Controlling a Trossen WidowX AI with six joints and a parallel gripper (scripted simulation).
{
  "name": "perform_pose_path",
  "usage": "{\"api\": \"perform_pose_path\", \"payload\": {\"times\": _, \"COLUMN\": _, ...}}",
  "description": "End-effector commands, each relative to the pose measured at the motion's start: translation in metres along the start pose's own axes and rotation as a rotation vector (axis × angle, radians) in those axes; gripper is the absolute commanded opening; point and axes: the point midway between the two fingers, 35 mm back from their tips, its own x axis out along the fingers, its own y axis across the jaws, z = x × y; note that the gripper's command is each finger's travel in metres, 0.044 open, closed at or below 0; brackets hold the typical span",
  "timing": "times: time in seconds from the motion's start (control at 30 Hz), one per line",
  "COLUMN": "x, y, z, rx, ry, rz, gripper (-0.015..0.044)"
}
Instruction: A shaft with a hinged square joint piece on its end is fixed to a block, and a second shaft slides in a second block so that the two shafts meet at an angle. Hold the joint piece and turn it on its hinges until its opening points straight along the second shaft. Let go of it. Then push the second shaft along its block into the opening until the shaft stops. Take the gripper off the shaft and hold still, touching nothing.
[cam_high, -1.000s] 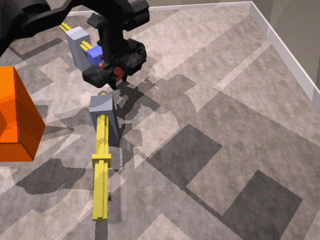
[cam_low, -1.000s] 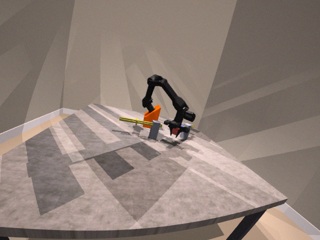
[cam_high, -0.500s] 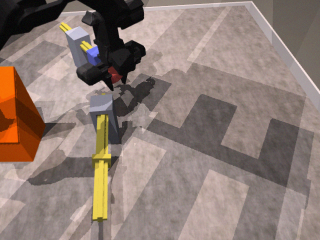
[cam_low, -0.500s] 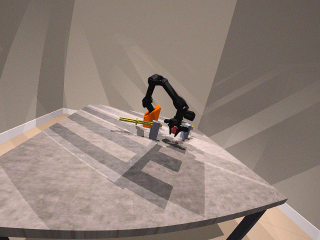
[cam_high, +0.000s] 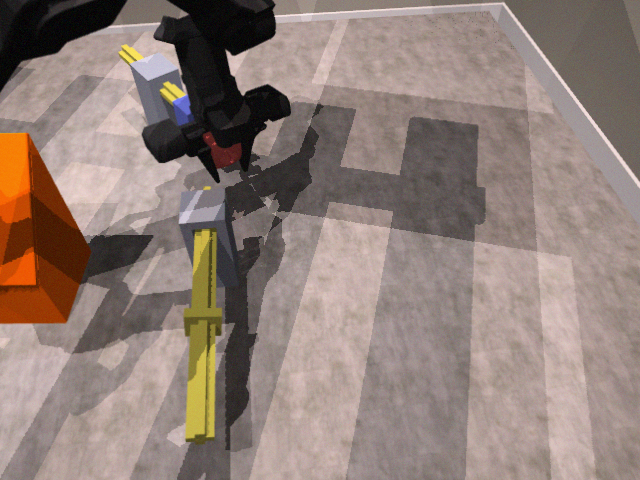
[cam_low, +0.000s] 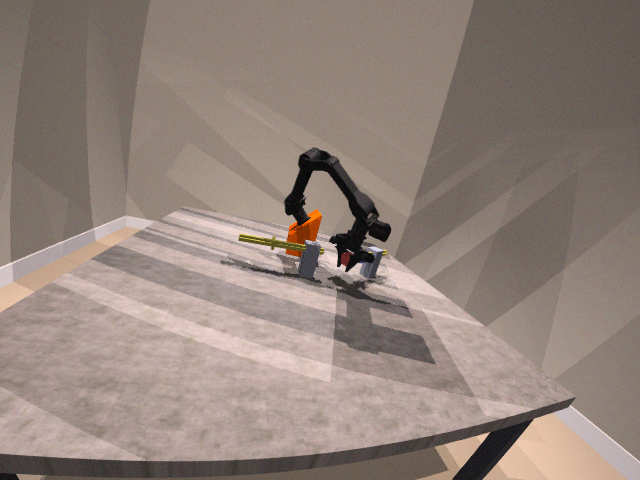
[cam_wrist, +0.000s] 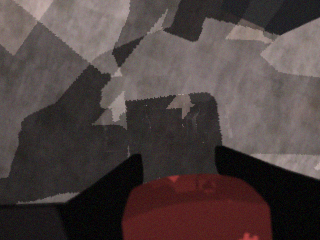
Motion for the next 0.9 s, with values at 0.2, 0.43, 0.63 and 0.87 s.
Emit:
{"api": "perform_pose_path", "payload": {"times": 0.2, "x": -0.0011, "y": -0.0027, "z": 0.0004, "rx": 0.056, "ry": -0.026, "rz": -0.011, "gripper": 0.0}}
{"api": "perform_pose_path", "payload": {"times": 0.43, "x": -0.0012, "y": -0.0029, "z": 0.0005, "rx": 0.061, "ry": -0.029, "rz": -0.012, "gripper": 0.0}}
{"api": "perform_pose_path", "payload": {"times": 0.63, "x": -0.0012, "y": -0.0027, "z": 0.0005, "rx": 0.059, "ry": -0.028, "rz": -0.011, "gripper": 0.0}}
{"api": "perform_pose_path", "payload": {"times": 0.87, "x": -0.0012, "y": -0.0027, "z": 0.0005, "rx": 0.059, "ry": -0.028, "rz": -0.011, "gripper": 0.0}}
